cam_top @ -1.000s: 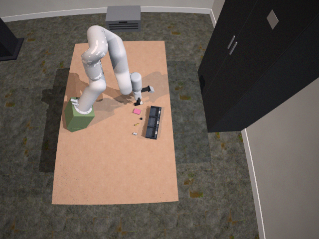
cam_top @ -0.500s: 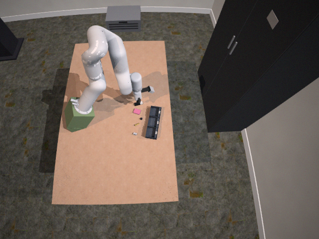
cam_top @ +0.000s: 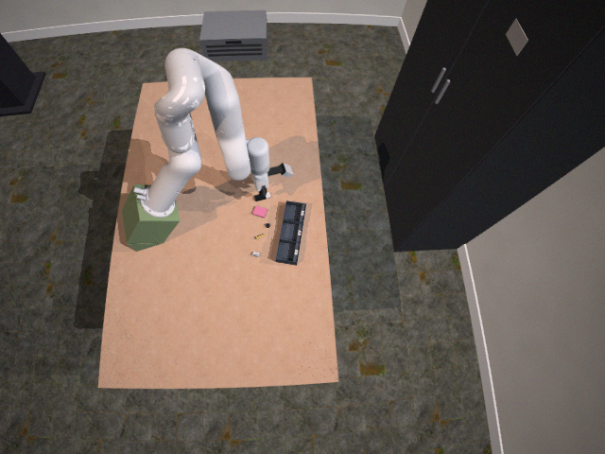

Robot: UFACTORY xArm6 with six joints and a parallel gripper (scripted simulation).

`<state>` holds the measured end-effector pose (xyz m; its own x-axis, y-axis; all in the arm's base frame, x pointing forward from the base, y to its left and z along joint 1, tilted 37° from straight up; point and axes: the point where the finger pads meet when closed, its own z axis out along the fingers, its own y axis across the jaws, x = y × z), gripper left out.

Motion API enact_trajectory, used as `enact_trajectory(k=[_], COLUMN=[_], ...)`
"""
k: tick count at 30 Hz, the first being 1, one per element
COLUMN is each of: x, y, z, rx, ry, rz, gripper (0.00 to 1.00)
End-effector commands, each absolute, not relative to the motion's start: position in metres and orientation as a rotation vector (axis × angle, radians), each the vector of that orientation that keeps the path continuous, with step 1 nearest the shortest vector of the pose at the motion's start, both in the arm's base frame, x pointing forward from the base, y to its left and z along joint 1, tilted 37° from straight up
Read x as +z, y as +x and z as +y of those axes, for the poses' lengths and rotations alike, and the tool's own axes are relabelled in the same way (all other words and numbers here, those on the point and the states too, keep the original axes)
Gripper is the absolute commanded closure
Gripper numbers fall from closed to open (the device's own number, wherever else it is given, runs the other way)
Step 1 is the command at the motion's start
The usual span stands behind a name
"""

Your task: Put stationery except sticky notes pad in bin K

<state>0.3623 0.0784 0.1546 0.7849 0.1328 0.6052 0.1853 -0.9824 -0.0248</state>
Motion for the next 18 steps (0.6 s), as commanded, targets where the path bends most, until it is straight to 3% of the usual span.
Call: enact_trajectory(k=[1, 18], x=[0.155, 0.108], y=[0.363, 0.399], z=[0.078, 0.086], rx=[-0.973, -0.973], ry=[-2.888, -2.888], rz=[-0.258, -0.258], gripper=[0.62, 0.62])
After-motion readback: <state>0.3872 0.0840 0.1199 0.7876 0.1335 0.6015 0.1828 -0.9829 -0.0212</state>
